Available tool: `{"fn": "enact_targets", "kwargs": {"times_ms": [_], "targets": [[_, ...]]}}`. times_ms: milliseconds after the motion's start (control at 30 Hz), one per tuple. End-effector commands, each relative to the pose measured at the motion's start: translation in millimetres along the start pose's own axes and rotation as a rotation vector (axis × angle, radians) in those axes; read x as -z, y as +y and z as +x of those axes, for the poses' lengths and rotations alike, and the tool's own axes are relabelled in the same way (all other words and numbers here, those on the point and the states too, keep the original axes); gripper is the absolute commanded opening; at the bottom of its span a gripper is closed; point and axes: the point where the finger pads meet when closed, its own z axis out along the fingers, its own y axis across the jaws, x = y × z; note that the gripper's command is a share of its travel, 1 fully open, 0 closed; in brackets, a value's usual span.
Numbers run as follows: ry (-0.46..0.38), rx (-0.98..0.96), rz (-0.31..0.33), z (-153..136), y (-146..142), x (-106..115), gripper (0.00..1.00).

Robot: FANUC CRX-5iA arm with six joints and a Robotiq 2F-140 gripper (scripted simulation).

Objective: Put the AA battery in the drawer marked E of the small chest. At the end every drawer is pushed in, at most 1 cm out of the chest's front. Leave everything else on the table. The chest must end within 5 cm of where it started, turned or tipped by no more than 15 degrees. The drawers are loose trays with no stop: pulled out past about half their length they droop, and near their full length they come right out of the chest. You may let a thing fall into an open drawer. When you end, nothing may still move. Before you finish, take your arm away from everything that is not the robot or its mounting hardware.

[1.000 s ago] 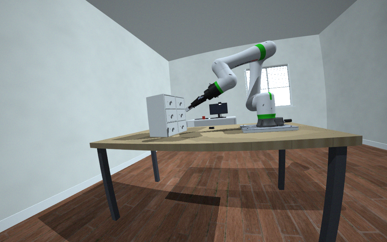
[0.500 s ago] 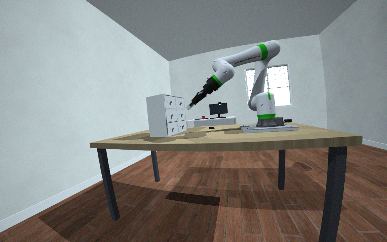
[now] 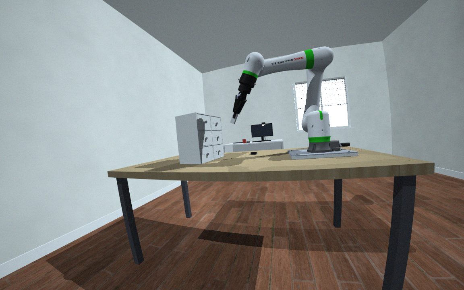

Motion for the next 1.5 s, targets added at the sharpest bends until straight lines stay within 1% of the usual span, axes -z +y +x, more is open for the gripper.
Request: {"fn": "enact_targets", "kwargs": {"times_ms": [0,167,300,367,467,600,1100,1133,1467], "targets": [[0.230,0.013,-0.015,4.5,-7.3,10.0,0.00],[0.362,0.014,-0.014,9.2,-7.6,24.7,0.00],[0.433,0.014,-0.014,11.7,-7.7,32.6,0.00],[0.433,0.014,-0.014,11.7,-7.7,32.6,0.00],[0.465,0.015,-0.014,12.8,-7.8,36.2,0.00],[0.484,0.015,-0.014,13.5,-7.8,38.4,0.00],[0.487,0.015,-0.014,13.6,-7.8,38.7,0.00],[0.487,0.015,-0.014,13.6,-7.8,38.7,1.00],[0.487,0.015,-0.014,13.6,-7.8,38.7,1.00]]}}
